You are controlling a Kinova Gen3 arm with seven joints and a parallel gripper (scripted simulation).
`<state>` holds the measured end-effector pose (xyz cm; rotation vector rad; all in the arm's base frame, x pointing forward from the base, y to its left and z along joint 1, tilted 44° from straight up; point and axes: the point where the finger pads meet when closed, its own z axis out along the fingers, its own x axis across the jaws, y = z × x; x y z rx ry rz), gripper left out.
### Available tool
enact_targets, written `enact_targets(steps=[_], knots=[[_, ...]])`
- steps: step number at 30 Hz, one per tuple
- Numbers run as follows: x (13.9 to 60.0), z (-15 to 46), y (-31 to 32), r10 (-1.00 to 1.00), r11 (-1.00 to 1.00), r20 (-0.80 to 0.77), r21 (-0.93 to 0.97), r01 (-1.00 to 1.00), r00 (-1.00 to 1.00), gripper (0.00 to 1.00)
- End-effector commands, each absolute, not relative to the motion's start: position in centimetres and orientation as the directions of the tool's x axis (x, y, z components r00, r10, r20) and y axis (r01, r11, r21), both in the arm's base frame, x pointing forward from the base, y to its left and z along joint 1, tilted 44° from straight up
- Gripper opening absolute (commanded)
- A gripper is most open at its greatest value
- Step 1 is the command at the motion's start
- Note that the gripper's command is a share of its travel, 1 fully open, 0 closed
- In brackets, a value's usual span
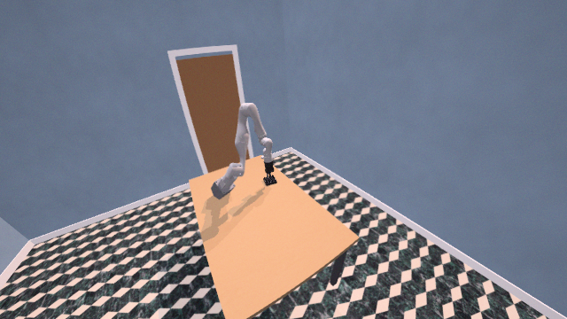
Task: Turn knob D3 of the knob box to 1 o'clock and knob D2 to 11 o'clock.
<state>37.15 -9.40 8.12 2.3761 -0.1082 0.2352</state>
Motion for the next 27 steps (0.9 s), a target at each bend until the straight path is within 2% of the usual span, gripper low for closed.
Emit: enact_targets(steps=[1, 27], knots=[[37.2, 8.1, -9.4, -0.01, -0.728, 0.201, 0.671, -0.145, 0.98, 0.46], [37.5, 6.7, -10.7, -0.01, -0.728, 0.201, 0.67, -0.145, 0.98, 0.46]])
